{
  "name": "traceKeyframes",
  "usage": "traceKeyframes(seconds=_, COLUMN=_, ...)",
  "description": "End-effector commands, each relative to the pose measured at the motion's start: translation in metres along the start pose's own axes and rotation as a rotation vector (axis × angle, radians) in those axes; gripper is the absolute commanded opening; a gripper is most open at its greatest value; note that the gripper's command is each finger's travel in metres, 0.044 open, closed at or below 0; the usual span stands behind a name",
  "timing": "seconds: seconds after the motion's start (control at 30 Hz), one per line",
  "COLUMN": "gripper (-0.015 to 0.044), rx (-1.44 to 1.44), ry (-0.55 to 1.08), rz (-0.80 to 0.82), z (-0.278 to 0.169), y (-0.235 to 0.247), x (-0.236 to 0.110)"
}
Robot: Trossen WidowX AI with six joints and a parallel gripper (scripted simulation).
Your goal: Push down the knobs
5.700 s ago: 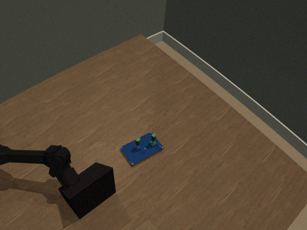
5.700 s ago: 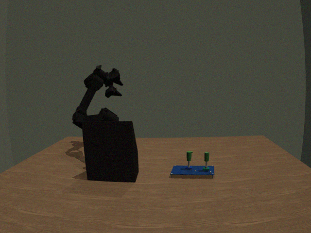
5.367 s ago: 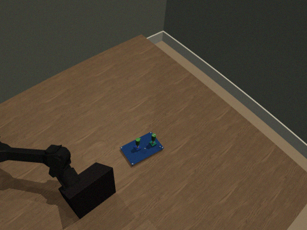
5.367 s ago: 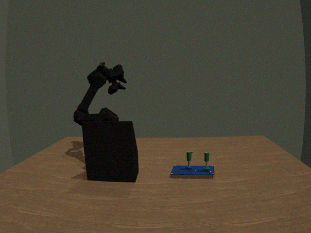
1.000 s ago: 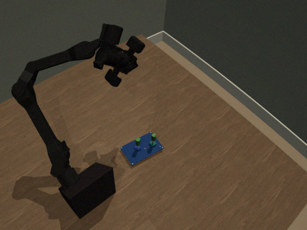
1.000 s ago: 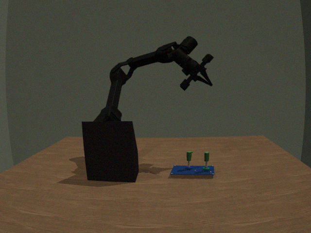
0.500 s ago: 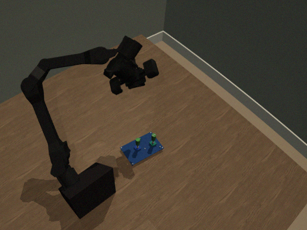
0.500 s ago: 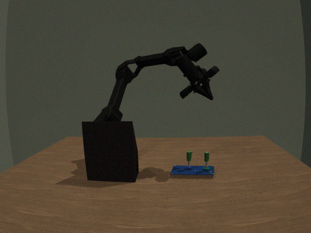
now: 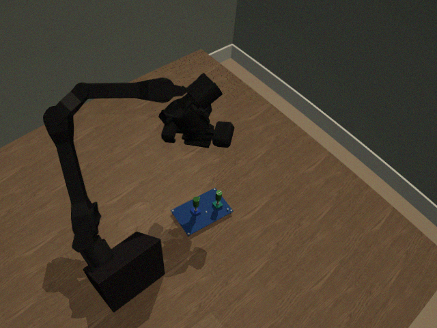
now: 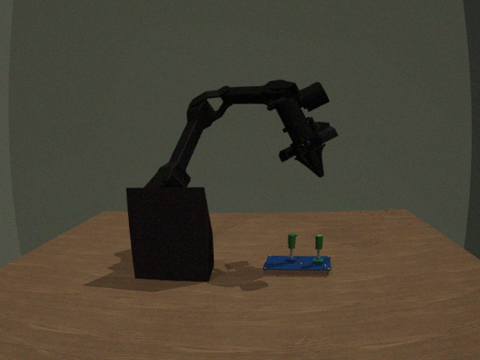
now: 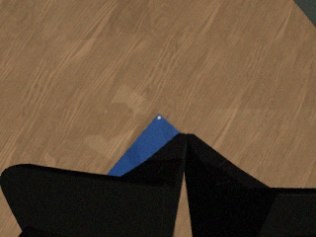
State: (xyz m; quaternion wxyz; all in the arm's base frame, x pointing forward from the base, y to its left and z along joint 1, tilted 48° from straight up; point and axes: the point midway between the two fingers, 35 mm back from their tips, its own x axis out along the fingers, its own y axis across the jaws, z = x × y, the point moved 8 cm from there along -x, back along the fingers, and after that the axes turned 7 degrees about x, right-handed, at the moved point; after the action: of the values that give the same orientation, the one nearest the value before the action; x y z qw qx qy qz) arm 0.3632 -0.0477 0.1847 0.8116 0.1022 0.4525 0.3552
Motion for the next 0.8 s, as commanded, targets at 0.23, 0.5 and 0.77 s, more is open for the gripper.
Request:
traceKeyframes(seconds=0.23, gripper=0.0, rx=0.342, ry=0.153, rz=0.051, z=-0.027, y=-0.011, x=0.025)
traceKeyframes(seconds=0.5, gripper=0.0, rx=0.588, ry=0.274, rz=0.072, z=-0.047, y=-0.017, x=0.041)
traceKeyframes(seconds=0.77, gripper=0.0, rx=0.83, ry=0.404, rz=0.079, z=-0.067, y=-0.02, x=0.055)
